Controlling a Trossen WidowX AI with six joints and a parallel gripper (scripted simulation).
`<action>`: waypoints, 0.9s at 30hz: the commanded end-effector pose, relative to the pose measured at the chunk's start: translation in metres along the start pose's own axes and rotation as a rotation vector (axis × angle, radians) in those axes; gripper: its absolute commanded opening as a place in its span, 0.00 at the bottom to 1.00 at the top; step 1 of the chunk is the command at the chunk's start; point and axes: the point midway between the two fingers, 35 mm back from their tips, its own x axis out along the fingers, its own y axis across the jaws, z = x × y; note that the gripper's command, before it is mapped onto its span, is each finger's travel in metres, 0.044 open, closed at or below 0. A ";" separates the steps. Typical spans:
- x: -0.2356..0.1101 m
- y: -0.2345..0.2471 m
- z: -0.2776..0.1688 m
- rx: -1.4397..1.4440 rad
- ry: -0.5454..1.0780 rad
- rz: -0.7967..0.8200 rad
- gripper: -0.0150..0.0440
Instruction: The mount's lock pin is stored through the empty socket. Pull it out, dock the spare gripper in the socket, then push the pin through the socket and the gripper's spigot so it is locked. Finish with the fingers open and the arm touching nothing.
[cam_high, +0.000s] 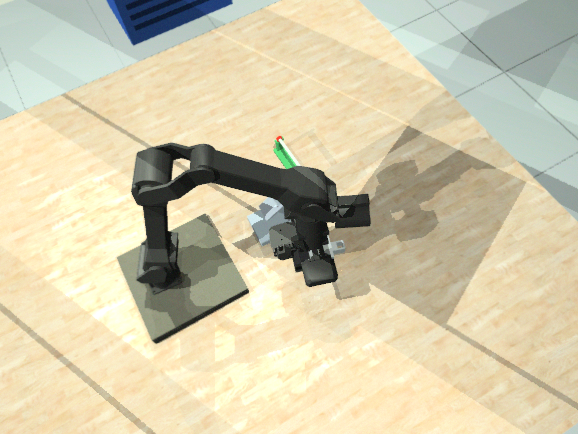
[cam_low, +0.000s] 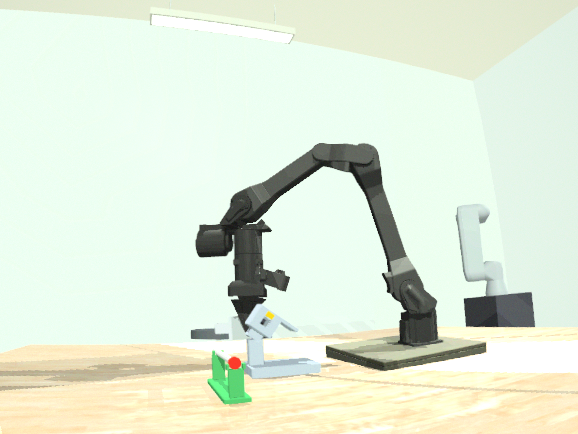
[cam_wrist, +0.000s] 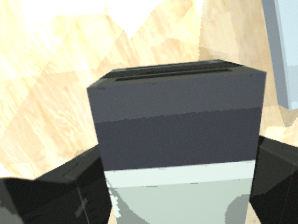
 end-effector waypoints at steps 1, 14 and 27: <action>-0.001 0.000 0.001 0.050 0.000 0.002 0.25; 0.032 0.000 0.001 0.060 0.000 0.002 0.25; 0.045 0.000 0.001 0.060 0.000 0.002 0.25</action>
